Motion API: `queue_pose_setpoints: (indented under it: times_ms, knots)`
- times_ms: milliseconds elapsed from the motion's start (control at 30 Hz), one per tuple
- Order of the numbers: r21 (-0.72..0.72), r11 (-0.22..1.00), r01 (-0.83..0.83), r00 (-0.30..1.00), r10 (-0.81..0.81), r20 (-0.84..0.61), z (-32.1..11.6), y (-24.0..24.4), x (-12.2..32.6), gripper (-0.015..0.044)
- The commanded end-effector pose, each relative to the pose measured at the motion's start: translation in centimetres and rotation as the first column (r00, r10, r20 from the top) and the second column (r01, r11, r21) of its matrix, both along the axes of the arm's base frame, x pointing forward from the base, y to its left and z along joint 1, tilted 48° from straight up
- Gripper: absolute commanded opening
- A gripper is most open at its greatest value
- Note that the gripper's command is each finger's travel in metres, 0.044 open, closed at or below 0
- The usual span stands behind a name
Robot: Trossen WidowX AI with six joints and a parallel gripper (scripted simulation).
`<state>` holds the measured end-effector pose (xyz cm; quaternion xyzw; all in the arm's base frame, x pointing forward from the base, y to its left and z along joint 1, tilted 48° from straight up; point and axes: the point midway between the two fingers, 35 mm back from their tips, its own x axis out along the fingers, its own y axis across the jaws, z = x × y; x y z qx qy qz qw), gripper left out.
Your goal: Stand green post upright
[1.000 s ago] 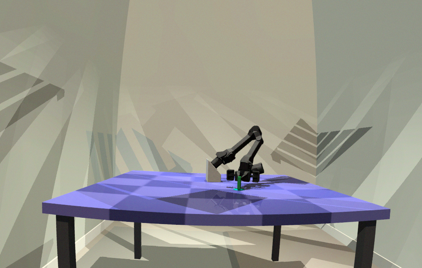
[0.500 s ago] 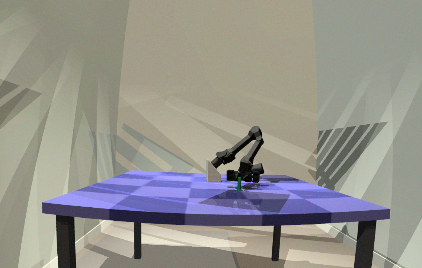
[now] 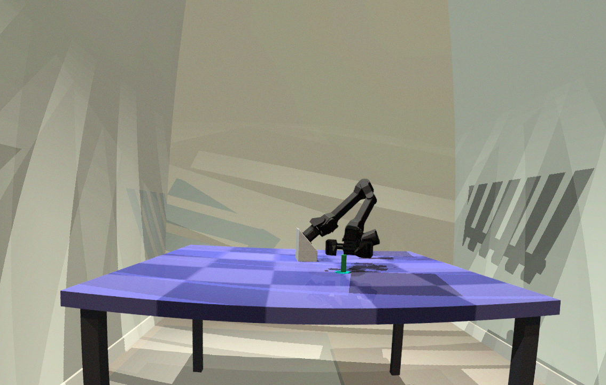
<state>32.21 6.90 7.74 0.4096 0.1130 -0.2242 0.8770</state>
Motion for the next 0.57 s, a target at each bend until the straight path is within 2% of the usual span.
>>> queue_pose_setpoints:
  times_ms: [0,400,533]
  knots:
    - [0.005,1.0,0.001,1.0,-0.001,0.007,1.5,-1.3,0.0,0.04]
    - [-0.001,1.0,0.005,1.0,-0.005,0.014,4.9,-5.2,-0.8,0.04]
    - [-0.043,0.998,-0.052,0.994,0.048,-0.097,4.2,-5.2,0.2,0.04]
